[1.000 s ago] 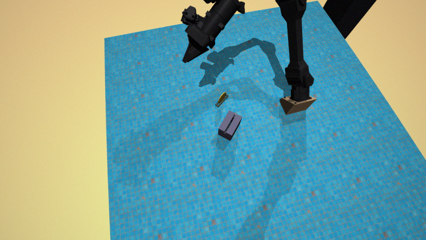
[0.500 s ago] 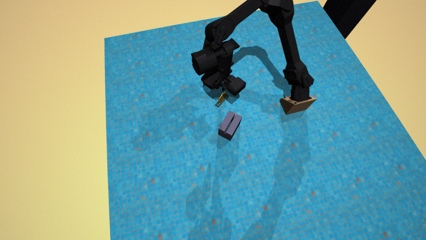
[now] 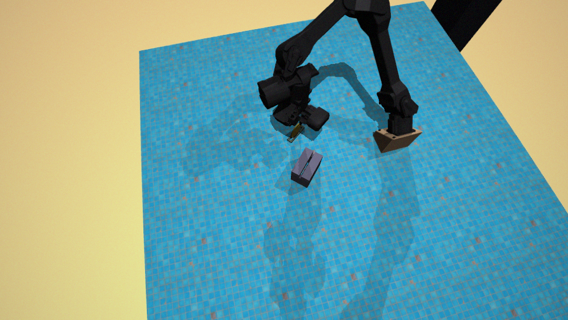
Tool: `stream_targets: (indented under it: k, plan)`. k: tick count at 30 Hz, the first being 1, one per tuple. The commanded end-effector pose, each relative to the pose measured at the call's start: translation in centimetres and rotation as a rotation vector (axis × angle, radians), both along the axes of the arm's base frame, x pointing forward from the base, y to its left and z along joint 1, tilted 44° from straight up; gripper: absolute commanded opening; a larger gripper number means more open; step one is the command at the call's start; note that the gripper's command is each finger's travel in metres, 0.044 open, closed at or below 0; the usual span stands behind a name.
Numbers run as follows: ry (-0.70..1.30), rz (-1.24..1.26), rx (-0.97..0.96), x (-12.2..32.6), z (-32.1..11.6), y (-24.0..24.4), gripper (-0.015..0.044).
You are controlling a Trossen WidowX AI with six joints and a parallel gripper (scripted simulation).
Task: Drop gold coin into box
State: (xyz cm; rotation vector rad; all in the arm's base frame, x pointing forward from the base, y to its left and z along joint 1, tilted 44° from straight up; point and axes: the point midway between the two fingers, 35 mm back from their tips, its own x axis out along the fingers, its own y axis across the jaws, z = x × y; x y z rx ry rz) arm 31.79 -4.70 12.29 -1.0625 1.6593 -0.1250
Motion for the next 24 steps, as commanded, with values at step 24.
stream_targets:
  k: [24]
  plan:
    - [0.001, 0.007, -0.004, 0.0, -3.3, -3.2, 0.0161]
